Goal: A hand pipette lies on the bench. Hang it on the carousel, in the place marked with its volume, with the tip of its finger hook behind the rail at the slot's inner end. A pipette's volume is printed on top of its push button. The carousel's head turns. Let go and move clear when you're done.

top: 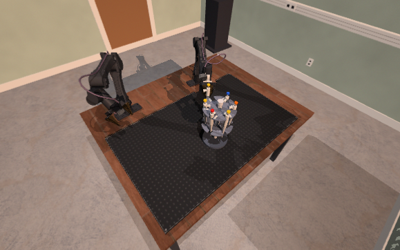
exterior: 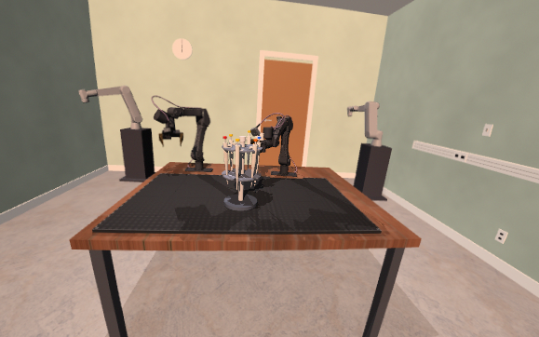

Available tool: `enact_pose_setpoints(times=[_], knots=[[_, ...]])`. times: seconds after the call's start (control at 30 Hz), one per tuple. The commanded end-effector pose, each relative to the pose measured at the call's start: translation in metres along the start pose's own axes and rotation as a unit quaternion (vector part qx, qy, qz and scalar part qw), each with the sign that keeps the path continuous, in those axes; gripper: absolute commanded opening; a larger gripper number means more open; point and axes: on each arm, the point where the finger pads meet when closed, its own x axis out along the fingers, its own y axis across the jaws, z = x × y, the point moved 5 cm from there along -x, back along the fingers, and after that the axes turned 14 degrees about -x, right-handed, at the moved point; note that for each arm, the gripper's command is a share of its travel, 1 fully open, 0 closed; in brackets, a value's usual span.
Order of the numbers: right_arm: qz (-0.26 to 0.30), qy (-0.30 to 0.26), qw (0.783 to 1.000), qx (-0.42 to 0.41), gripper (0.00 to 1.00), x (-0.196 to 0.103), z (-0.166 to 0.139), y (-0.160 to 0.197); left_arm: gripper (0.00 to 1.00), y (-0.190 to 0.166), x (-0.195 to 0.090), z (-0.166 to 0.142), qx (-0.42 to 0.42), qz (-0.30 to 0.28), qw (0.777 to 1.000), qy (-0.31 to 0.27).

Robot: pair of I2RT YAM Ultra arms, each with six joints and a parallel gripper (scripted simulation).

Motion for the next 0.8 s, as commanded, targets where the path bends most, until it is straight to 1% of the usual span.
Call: enact_pose_setpoints(times=[0.0, 0.7, 0.73, 0.77], knots=[[-0.006, -0.012, 1.0, -0.007, 1.0, -0.003, 0.005, -0.005, 0.12, -0.007, -0.005, 0.013, -0.001, -0.004, 1.0, -0.021], [-0.006, -0.012, 1.0, -0.007, 1.0, -0.003, 0.005, -0.005, 0.12, -0.007, -0.005, 0.013, -0.001, -0.004, 1.0, -0.021], [-0.006, -0.012, 1.0, -0.007, 1.0, -0.003, 0.005, -0.005, 0.12, -0.004, 0.002, 0.017, 0.0, -0.005, 1.0, -0.026], [-0.006, -0.012, 1.0, -0.007, 1.0, -0.003, 0.005, -0.005, 0.12, 0.0, 0.006, 0.012, -0.001, -0.003, 1.0, -0.02]])
